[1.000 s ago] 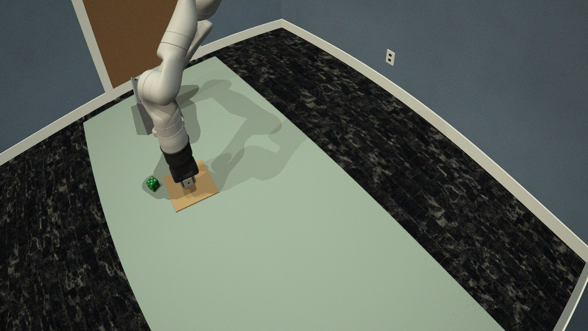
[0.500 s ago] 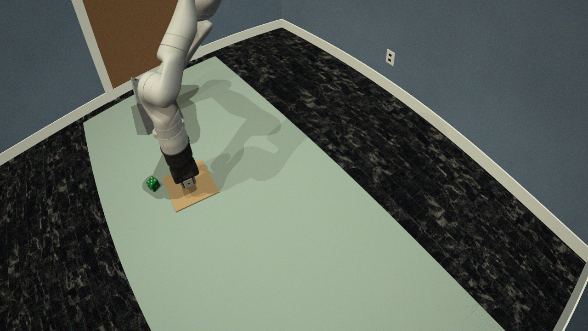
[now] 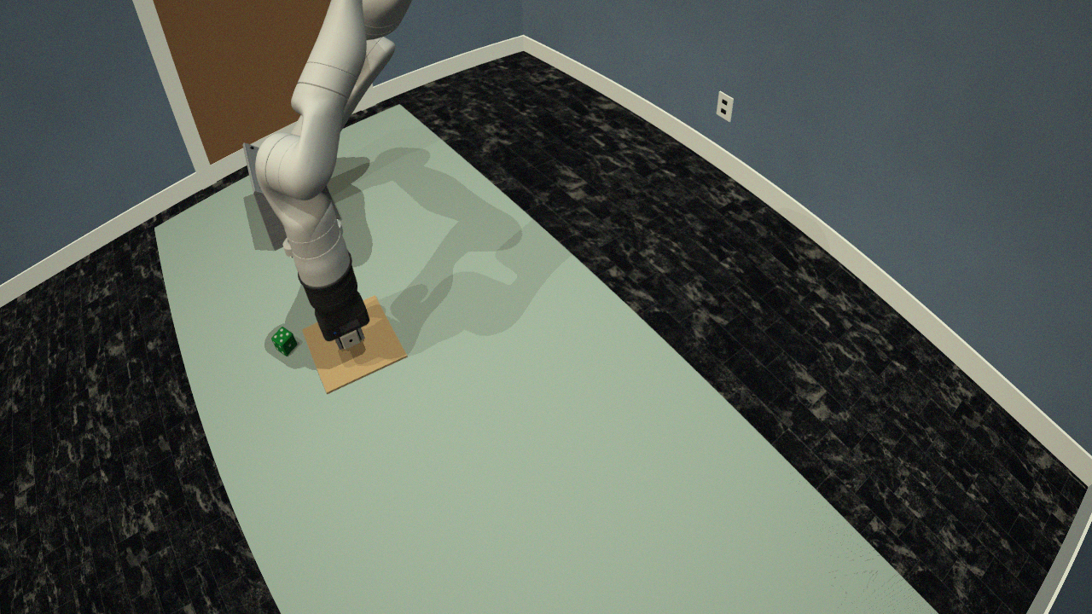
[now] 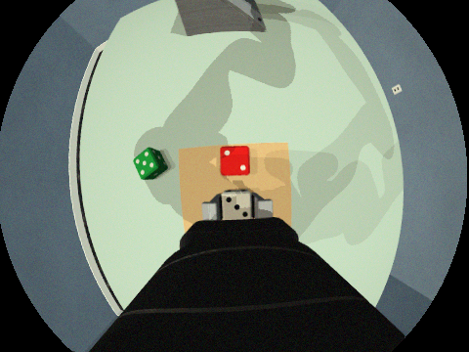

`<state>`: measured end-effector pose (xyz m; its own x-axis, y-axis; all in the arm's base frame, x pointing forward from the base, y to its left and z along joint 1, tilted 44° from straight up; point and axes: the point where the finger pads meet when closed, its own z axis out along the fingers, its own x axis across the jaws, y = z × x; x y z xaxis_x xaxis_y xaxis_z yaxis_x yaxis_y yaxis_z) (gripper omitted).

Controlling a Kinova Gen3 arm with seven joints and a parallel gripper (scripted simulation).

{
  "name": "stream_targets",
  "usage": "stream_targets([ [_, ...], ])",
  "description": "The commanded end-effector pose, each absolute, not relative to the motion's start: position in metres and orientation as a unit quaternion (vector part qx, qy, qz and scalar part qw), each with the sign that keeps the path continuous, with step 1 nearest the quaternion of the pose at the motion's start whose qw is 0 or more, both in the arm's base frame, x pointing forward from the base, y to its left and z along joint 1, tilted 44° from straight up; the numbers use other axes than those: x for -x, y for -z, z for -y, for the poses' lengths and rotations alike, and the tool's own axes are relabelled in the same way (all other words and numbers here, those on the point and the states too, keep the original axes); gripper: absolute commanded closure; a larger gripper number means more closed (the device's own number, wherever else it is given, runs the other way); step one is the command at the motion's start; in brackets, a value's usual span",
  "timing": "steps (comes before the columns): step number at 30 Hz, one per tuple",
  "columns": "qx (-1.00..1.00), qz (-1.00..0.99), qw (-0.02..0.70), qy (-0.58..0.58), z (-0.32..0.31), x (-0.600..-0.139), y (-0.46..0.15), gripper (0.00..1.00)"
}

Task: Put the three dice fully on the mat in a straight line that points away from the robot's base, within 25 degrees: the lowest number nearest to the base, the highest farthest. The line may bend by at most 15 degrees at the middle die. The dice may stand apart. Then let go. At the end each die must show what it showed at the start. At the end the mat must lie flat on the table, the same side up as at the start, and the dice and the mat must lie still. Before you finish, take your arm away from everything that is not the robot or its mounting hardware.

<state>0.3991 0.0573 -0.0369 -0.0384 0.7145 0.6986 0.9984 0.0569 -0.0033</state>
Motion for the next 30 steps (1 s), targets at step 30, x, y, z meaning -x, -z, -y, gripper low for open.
stream_targets([
  [30,0.637,0.673,0.274,0.258,-0.0590,-0.3995,0.0391,0.43],
])
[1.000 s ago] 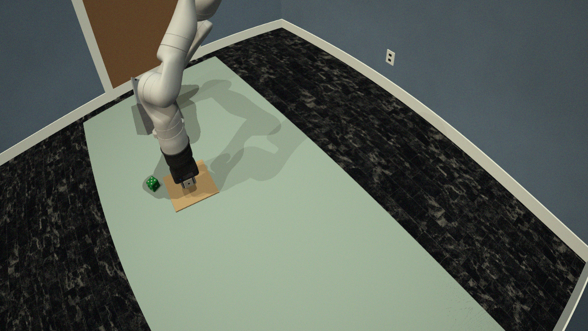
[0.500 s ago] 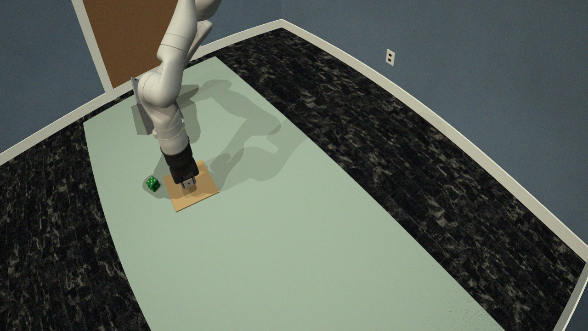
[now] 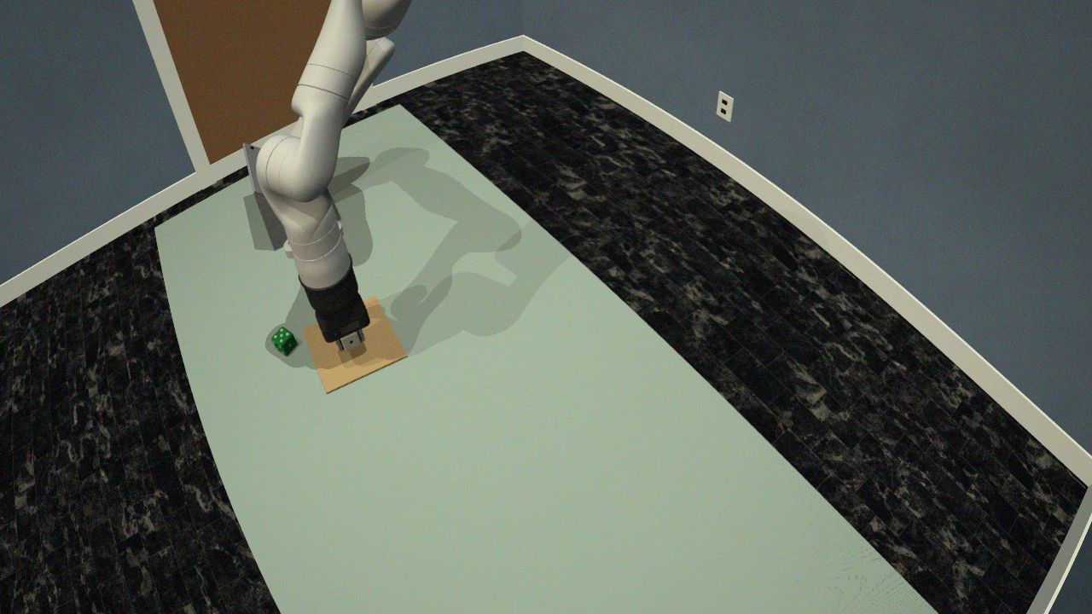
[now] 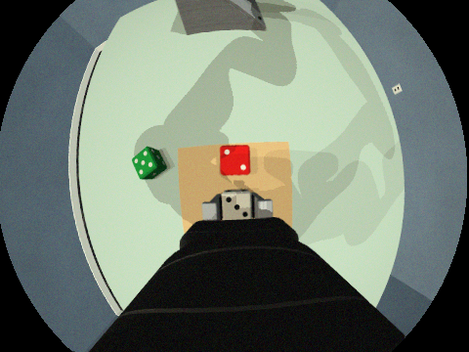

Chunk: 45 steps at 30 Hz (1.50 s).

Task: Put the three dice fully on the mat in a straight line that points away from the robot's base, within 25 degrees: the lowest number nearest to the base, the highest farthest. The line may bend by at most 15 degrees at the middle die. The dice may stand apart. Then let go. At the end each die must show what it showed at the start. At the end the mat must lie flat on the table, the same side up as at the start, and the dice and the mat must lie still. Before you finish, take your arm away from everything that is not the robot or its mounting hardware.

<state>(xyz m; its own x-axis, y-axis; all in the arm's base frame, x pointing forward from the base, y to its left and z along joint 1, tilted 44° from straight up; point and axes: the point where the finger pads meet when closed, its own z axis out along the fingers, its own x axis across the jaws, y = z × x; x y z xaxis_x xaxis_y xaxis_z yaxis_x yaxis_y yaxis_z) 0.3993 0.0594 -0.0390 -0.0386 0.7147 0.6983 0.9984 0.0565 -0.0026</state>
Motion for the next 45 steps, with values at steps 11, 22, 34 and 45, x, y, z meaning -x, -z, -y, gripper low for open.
stream_targets([
  [11,0.637,0.673,0.274,0.258,-0.0592,-0.3995,0.0393,0.43],
  [22,0.637,0.673,0.274,0.258,-0.0592,-0.3995,0.0393,0.43],
  [34,0.637,0.673,0.274,0.258,-0.0592,-0.3995,0.0393,0.43],
  [45,0.637,0.673,0.274,0.258,-0.0592,-0.3995,0.0393,0.31],
])
